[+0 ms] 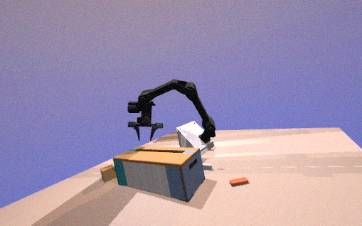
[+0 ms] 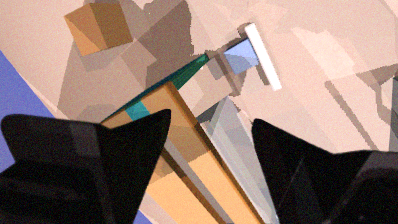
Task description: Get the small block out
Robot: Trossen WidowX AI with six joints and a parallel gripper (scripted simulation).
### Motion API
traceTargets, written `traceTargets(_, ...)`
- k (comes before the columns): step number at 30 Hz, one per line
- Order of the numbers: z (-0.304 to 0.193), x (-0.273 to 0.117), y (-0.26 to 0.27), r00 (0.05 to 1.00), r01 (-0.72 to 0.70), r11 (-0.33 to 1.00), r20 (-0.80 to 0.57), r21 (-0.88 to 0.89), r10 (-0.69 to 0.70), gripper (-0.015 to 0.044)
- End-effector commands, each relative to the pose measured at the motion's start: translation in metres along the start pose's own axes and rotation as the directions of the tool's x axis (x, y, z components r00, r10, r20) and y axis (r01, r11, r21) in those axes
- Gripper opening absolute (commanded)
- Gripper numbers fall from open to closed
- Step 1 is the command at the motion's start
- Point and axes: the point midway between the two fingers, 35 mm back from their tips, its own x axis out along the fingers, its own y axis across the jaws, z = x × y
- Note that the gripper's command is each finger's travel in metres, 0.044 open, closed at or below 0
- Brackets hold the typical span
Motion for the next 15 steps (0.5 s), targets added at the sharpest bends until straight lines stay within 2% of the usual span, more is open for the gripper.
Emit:
traceTargets(1,0.0094,-0.0112,0.0065,0.993,0.035,0.621,-0.096,0.783,0.065,0.0285)
traceTargets(15,0.0097,-0.0113,0.0066,0.993,0.039,0.602,-0.098,0.798,0.066,0.0285)
